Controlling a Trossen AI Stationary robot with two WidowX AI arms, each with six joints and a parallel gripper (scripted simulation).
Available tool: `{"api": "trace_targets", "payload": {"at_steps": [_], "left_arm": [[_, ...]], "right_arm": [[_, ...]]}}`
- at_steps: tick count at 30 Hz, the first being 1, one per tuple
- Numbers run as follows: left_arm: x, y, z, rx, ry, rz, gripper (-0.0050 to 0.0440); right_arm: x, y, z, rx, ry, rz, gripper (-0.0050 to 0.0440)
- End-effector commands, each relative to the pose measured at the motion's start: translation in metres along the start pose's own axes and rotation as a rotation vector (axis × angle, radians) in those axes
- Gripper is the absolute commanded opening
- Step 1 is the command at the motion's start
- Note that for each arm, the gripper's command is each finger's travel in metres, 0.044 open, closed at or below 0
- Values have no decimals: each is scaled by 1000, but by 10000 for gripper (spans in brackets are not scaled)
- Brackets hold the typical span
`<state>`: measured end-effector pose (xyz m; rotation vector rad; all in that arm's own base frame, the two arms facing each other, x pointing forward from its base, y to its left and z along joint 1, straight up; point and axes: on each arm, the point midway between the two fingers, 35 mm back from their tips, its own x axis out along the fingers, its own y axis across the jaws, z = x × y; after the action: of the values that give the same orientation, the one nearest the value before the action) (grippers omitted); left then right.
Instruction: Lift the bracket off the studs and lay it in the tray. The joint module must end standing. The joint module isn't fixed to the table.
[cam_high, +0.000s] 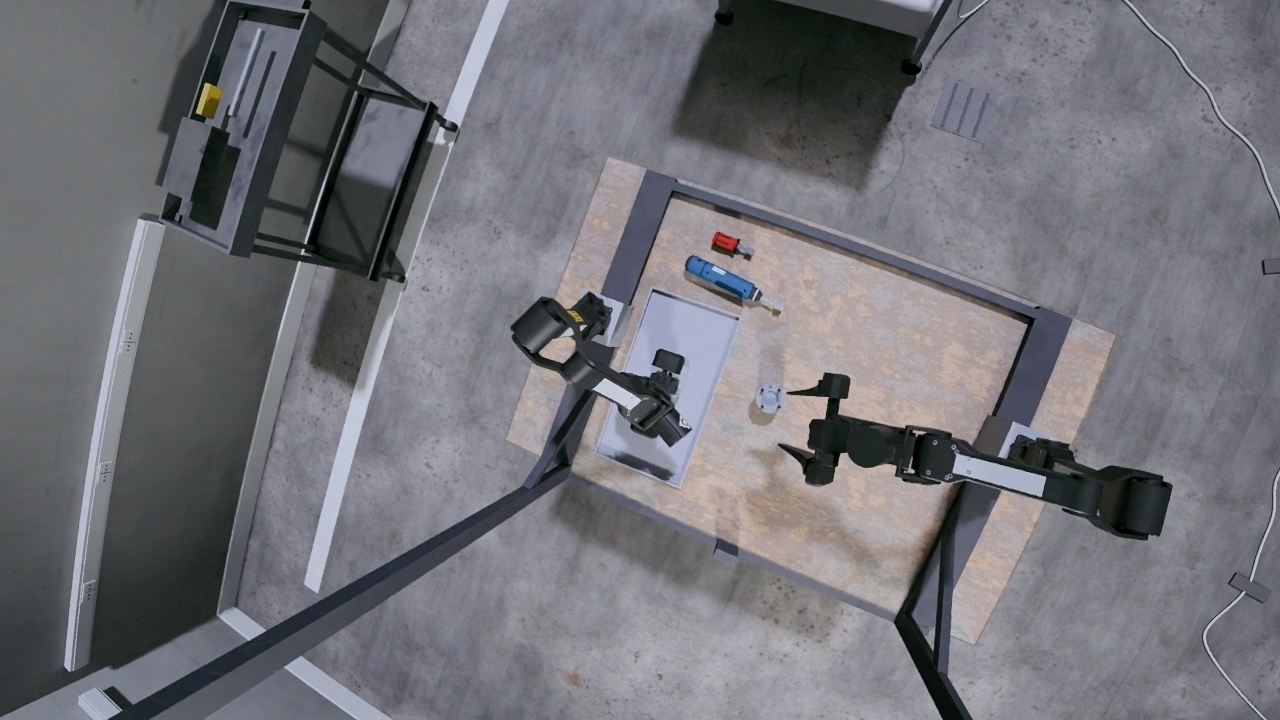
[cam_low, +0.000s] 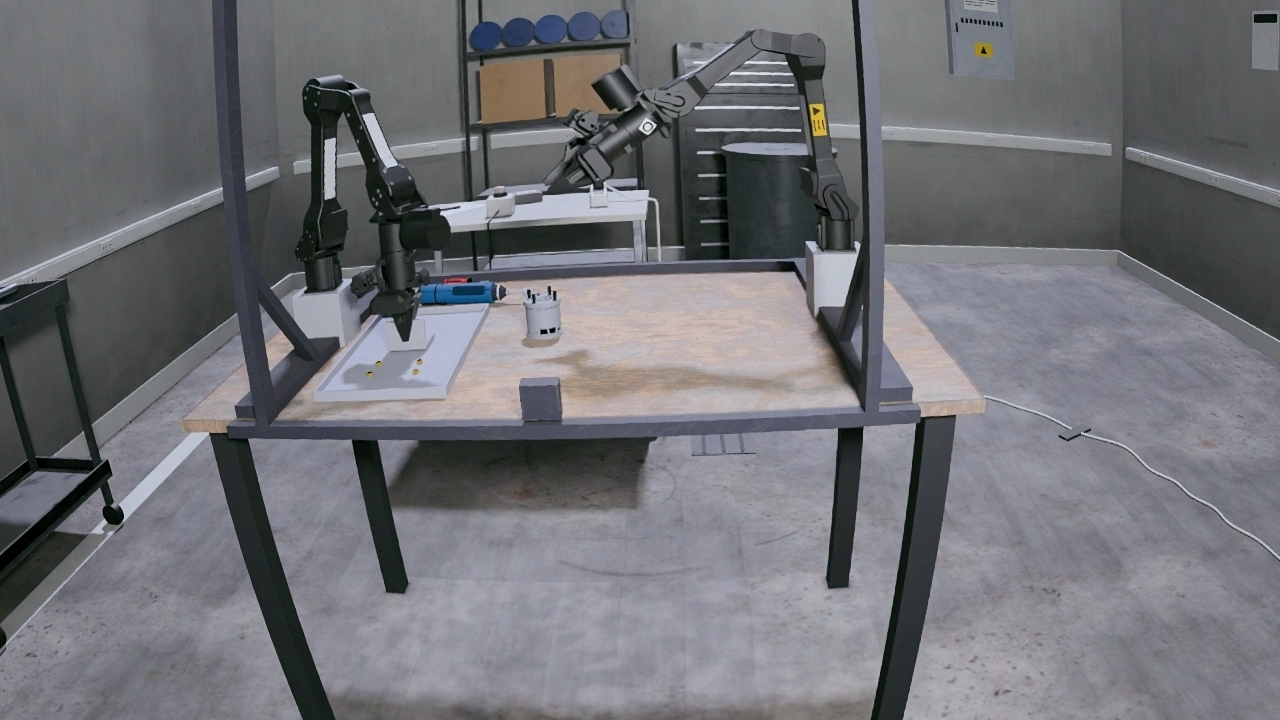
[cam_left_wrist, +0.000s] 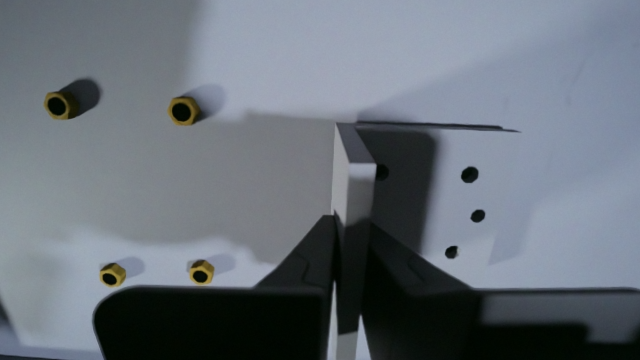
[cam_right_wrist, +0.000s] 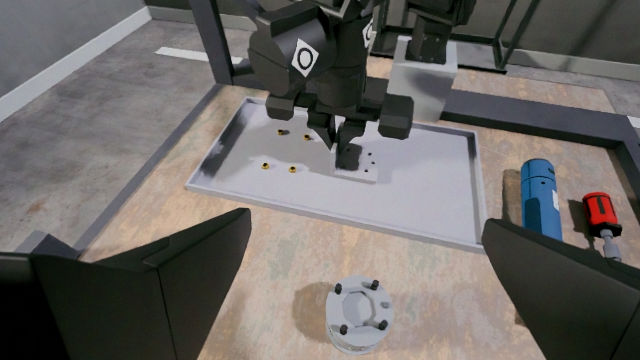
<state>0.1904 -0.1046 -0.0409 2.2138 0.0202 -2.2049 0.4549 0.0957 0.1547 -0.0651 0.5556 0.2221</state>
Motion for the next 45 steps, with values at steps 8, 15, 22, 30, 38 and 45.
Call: {"api": "trace_targets", "payload": {"at_steps": [8, 15, 22, 30, 38, 45], "left_arm": [[-3, 2, -4, 0, 18, 8, 144], [-3, 2, -4, 0, 18, 8, 264], [-3, 2, -4, 0, 18, 8, 432], [-13, 4, -8, 0, 32, 16, 440], [-27, 5, -8, 0, 33, 16, 440], [-74, 4, -7, 0, 33, 17, 440]], "right_arm": [[-4, 0, 10, 1, -25, -1, 440], [-4, 0, 10, 1, -25, -1, 440], [-4, 0, 10, 1, -25, -1, 440], [-4, 0, 10, 1, -25, -1, 440], [-4, 0, 10, 1, -25, -1, 440], [-4, 0, 10, 1, -25, -1, 440]]}}
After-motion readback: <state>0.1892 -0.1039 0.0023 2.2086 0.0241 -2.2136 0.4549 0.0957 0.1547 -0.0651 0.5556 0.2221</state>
